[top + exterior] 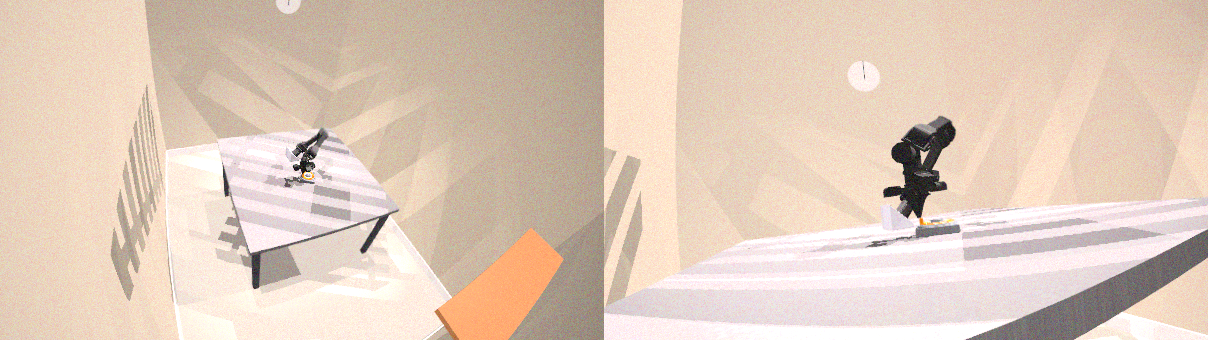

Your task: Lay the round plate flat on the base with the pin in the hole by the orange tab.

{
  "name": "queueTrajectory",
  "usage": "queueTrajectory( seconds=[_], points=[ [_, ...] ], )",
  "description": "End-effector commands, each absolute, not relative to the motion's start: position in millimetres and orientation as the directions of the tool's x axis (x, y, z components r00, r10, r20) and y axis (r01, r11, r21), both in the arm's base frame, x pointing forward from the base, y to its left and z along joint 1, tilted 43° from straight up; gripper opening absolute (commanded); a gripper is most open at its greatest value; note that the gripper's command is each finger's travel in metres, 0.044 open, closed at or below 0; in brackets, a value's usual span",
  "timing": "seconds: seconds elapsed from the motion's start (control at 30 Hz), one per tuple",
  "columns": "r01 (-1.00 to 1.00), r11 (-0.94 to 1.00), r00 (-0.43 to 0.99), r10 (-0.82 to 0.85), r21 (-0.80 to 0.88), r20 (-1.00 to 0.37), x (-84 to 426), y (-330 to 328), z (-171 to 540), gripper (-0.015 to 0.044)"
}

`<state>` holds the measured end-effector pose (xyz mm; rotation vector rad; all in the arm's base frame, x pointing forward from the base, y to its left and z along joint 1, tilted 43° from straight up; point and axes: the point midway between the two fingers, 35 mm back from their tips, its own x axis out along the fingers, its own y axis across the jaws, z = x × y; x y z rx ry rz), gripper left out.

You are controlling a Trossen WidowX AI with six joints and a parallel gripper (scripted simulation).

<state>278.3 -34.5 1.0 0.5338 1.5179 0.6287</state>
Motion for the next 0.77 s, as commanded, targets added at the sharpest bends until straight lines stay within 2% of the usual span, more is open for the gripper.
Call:
queueTrajectory(
  seconds=[0.0, 0.2, 0.73],
  points=[
    [-0.051, 0.74, -0.043, 0.669, 0.671, -0.742, 280.3, -44.4, 10.6, 0.0],
    [-0.05, 0.74, -0.044, 0.669, 0.671, -0.742, 278.4, -62.6, 32.0, 0.0],
    [-0.042, 0.738, -0.042, 0.673, 0.674, -0.739, 278.2, -57.4, 24.7, 0.0]
  ],
)
